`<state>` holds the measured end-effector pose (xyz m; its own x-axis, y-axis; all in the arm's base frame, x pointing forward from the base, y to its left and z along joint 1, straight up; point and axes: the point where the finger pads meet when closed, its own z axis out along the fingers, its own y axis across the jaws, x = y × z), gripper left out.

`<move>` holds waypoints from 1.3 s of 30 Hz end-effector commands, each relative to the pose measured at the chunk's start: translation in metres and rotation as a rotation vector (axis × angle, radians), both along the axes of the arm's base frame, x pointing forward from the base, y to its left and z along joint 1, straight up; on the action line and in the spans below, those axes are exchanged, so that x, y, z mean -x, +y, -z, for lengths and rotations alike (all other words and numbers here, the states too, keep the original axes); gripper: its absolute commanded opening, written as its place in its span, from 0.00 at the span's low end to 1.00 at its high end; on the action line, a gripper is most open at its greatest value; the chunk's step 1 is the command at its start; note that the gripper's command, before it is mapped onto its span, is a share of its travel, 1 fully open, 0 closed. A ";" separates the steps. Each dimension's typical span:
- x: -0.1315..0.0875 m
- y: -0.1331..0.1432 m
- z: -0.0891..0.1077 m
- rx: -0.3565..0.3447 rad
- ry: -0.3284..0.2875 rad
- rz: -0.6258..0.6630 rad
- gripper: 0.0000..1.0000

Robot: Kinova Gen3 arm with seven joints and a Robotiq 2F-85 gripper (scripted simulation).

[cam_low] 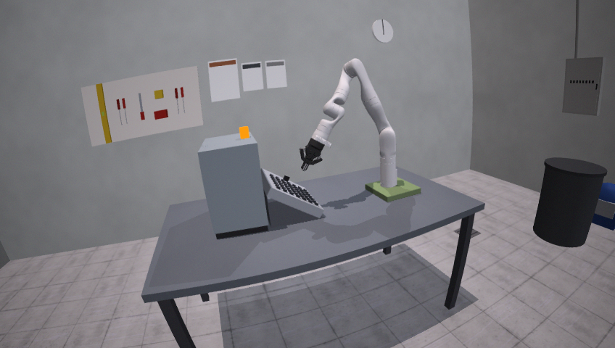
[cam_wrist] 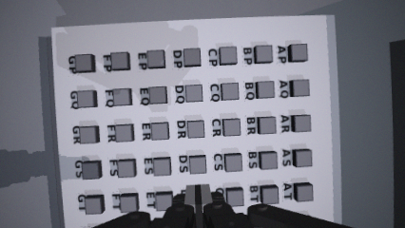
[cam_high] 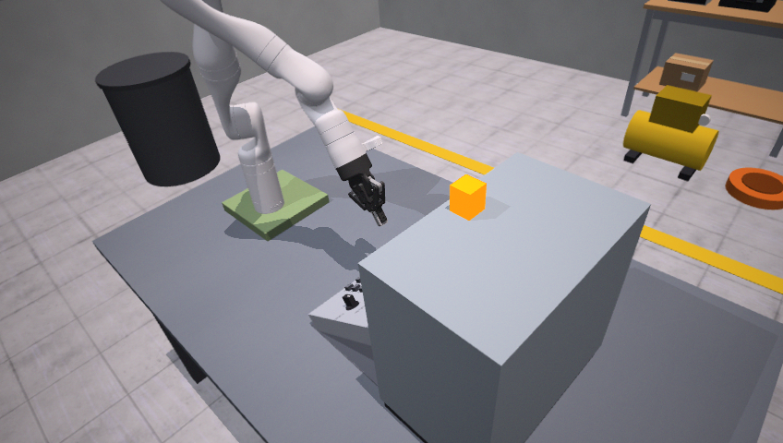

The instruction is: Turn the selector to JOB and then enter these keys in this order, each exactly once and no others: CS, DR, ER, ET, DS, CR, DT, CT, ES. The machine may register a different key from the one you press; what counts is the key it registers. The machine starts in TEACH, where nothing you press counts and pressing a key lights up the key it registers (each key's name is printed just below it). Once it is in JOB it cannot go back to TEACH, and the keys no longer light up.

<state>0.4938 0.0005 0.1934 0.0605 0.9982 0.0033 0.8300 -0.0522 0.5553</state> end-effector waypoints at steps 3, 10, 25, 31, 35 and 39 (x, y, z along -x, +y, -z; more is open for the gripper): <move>-0.001 0.000 0.000 0.000 -0.002 0.000 0.10; -0.008 0.000 0.010 0.000 -0.002 0.000 0.10; -0.039 -0.002 0.057 0.000 -0.002 0.000 0.10; -0.040 -0.002 0.059 0.000 -0.002 0.000 0.10; -0.042 -0.002 0.062 0.000 -0.002 0.000 0.10; -0.045 -0.002 0.066 0.000 -0.002 0.000 0.10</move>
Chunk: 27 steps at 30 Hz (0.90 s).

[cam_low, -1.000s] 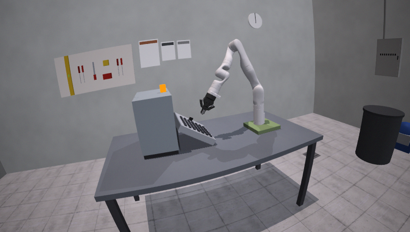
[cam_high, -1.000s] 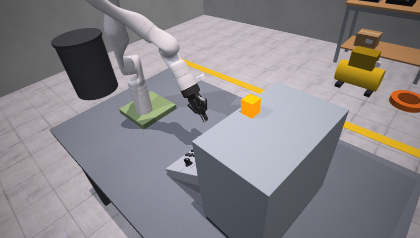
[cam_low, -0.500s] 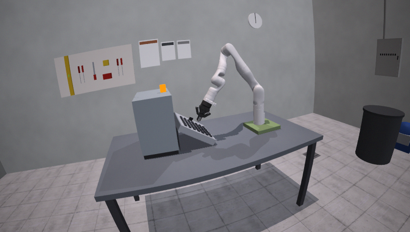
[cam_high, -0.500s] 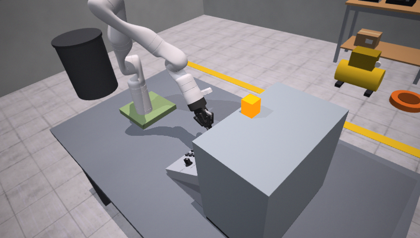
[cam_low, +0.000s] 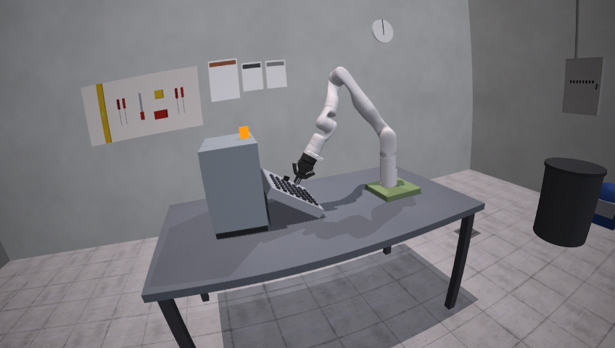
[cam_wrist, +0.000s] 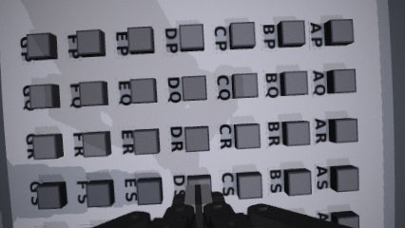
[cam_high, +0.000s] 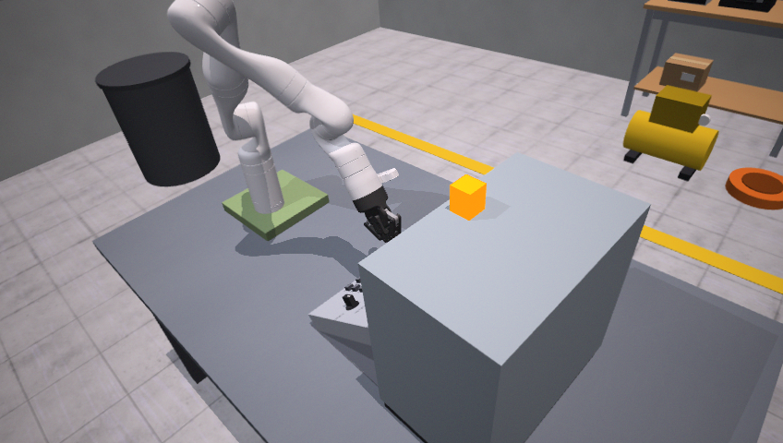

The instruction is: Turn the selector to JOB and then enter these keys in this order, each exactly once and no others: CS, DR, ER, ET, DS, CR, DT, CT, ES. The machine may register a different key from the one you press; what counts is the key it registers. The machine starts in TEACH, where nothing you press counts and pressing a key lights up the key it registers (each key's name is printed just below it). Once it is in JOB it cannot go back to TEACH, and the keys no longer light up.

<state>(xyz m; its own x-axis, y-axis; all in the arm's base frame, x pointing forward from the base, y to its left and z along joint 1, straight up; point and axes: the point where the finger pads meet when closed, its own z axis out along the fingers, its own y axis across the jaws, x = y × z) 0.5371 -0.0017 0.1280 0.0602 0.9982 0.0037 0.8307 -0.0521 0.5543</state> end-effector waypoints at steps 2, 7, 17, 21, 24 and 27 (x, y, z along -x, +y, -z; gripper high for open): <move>-0.003 0.000 0.002 0.001 -0.003 0.000 0.10; -0.007 0.000 0.008 0.001 -0.003 0.000 0.10; -0.008 -0.001 0.010 0.001 -0.003 0.000 0.10; -0.008 -0.001 0.010 0.001 -0.003 0.000 0.10; -0.008 -0.001 0.010 0.001 -0.003 0.000 0.10; -0.008 -0.001 0.010 0.001 -0.003 0.000 0.10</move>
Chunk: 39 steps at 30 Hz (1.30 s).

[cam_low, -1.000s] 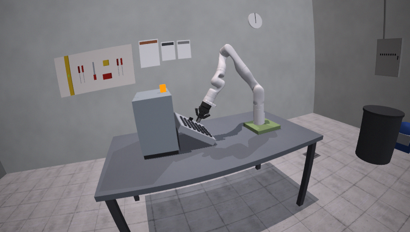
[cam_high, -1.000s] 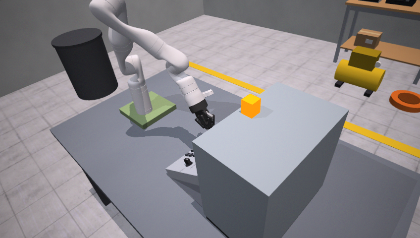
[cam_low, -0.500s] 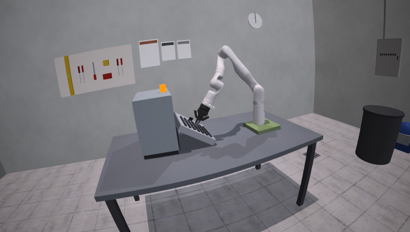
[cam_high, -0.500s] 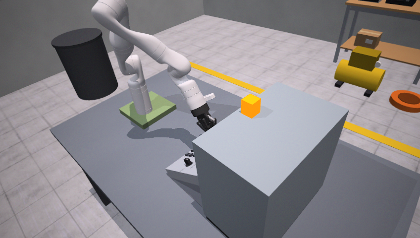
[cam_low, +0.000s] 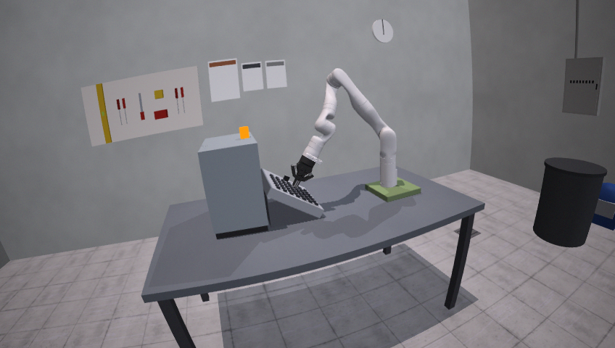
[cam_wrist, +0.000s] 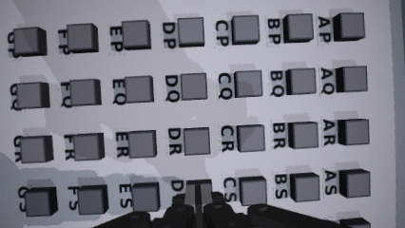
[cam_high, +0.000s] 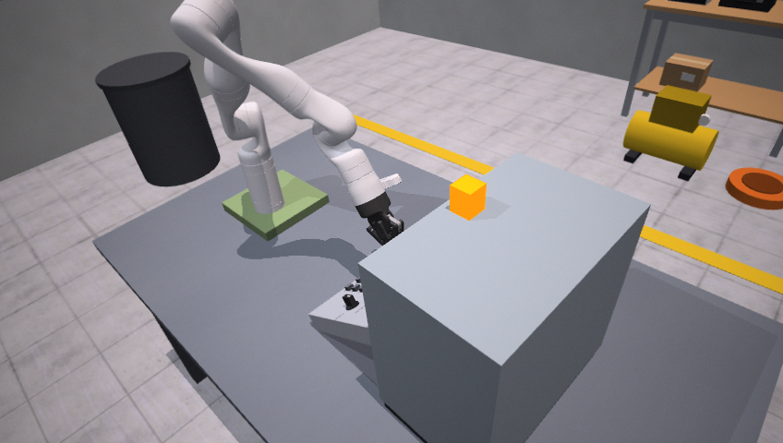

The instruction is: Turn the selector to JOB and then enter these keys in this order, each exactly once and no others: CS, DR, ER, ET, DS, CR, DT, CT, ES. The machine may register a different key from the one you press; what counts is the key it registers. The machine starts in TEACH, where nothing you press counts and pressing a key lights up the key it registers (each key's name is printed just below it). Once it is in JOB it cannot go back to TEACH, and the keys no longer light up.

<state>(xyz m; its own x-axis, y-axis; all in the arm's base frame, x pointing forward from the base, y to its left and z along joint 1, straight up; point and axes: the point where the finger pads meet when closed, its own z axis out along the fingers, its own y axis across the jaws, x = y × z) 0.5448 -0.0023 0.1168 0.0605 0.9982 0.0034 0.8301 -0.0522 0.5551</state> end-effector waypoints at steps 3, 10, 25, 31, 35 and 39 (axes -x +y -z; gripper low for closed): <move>0.000 0.000 -0.001 0.000 -0.002 0.000 0.10; -0.001 0.000 0.000 0.000 -0.002 0.000 0.10; -0.003 0.000 0.003 0.000 -0.002 0.000 0.10; -0.004 0.000 0.005 0.000 -0.002 0.000 0.10; -0.005 0.000 0.006 0.000 -0.002 0.000 0.10; -0.006 0.000 0.007 0.000 -0.002 0.000 0.10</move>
